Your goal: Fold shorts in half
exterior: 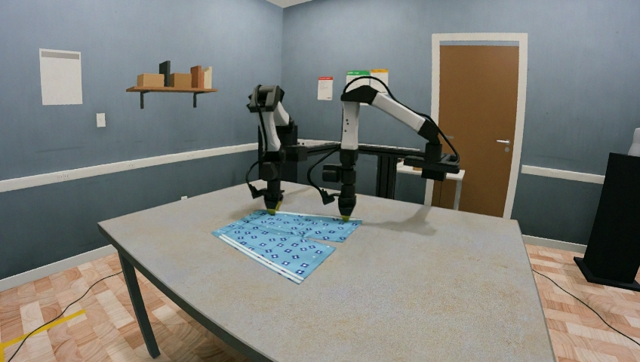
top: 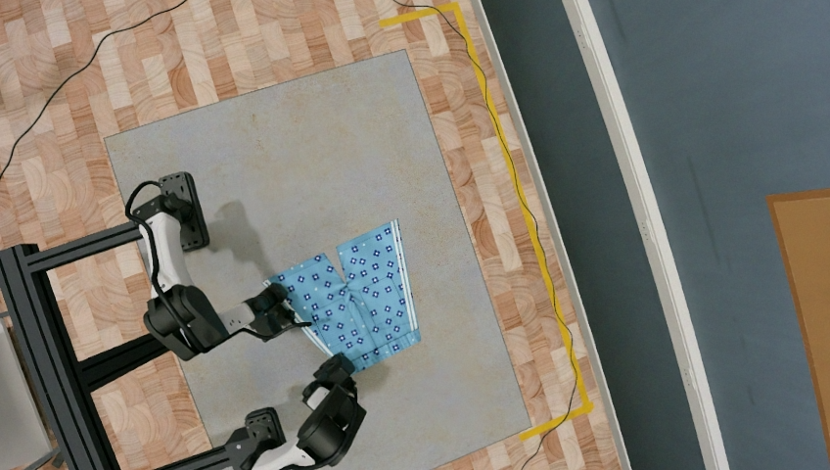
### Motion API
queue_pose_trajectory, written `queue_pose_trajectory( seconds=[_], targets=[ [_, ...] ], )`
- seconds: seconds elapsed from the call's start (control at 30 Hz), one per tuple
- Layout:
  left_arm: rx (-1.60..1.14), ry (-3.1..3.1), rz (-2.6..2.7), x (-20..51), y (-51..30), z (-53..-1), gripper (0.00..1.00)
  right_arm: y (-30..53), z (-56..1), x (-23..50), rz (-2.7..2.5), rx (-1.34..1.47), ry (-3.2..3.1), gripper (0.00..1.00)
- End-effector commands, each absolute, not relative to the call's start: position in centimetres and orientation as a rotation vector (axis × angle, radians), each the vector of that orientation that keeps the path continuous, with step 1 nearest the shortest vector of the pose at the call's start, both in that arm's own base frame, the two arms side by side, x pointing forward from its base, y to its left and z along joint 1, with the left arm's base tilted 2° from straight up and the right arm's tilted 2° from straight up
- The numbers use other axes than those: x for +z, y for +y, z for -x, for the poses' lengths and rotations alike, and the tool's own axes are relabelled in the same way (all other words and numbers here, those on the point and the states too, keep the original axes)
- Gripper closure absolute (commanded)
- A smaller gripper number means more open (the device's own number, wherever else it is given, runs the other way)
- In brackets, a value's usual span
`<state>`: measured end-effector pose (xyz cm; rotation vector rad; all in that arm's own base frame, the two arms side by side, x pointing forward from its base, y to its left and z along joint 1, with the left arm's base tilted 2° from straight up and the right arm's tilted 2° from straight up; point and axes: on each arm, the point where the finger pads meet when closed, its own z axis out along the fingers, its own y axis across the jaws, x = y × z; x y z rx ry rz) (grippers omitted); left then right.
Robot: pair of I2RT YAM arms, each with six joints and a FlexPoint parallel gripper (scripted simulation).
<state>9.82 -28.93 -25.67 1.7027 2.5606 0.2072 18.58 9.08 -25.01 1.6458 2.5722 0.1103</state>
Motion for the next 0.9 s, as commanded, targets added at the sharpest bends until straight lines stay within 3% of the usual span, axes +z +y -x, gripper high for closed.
queue_pose_trajectory(
  seconds=[0.0,0.03,0.1,0.47,0.5,0.87],
  targets=[
    [0.264,2.540,-1.654,-26.6,-28.3,-11.5,0.84,10.0,-21.5,-25.7,-1.610,0.226,2.504,0.84],
    [0.286,2.536,-1.649,-26.6,-28.1,-11.9,0.84,8.9,-19.7,-26.3,-1.633,0.087,2.559,0.84],
    [0.297,2.539,-1.637,-26.8,-28.0,-12.3,0.84,9.8,-21.4,-26.1,-1.615,0.191,2.518,0.84],
    [0.294,2.549,-1.648,-26.9,-27.3,-12.1,0.84,10.1,-21.9,-26.0,-1.616,0.201,2.512,0.84],
    [0.293,2.549,-1.647,-26.9,-27.3,-12.1,0.94,10.1,-22.0,-26.0,-1.615,0.203,2.511,0.94],
    [0.306,2.562,-1.645,-27.3,-26.5,-12.5,0.94,10.2,-22.4,-26.1,-1.624,0.209,2.506,0.94]
  ],
)
